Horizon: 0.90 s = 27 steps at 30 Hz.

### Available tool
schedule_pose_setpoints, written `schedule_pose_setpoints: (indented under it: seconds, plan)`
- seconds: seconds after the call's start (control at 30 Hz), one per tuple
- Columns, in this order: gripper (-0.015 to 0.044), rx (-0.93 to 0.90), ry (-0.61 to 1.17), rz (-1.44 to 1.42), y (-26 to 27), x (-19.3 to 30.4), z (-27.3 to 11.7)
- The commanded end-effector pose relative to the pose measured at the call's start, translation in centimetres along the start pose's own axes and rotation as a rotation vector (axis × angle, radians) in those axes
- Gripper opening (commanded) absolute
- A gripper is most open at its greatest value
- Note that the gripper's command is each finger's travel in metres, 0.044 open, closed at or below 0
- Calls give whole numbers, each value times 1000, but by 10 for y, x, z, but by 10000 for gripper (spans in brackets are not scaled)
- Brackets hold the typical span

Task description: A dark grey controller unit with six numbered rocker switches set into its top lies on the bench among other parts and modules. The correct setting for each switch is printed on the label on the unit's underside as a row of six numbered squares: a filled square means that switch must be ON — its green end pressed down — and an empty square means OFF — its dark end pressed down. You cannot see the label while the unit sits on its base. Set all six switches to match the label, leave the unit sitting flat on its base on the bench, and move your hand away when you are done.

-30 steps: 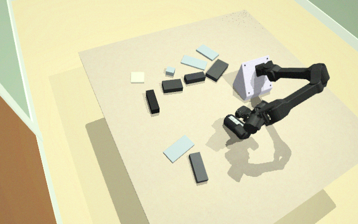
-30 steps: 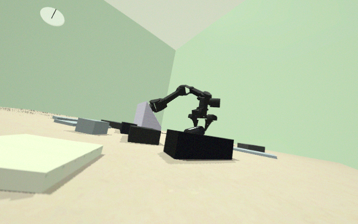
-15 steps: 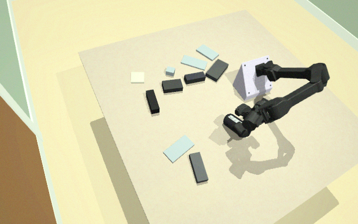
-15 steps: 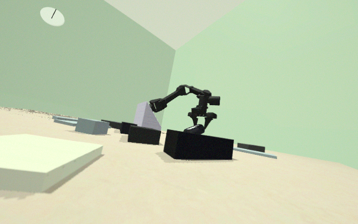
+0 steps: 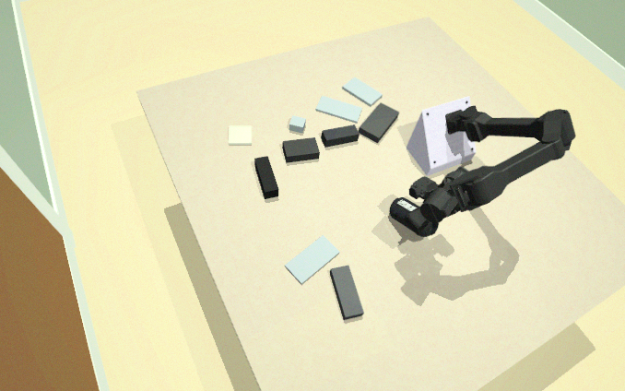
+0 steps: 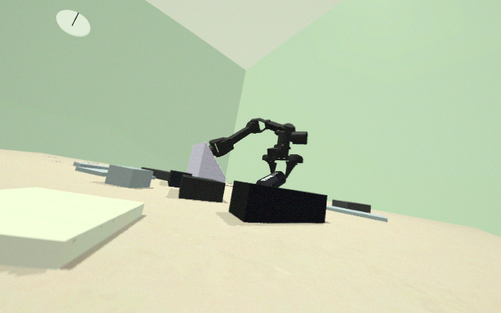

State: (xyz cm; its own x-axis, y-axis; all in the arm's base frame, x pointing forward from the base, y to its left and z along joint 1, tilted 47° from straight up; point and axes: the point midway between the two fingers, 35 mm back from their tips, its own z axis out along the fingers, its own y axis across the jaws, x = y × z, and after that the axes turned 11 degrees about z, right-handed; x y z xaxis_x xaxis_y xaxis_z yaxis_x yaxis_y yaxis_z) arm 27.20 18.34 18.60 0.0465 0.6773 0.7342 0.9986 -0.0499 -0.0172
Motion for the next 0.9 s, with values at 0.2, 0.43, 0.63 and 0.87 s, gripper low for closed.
schedule_pose_setpoints:
  seconds: [0.2,0.43,0.63,0.87]
  plan:
    - [336,-10,-7,-3,3,-7,-8]
    - [336,-10,-7,-3,4,-11,-12]
    - [336,-10,-8,-3,5,-15,-15]
    - [336,-10,-8,-3,6,-19,-19]
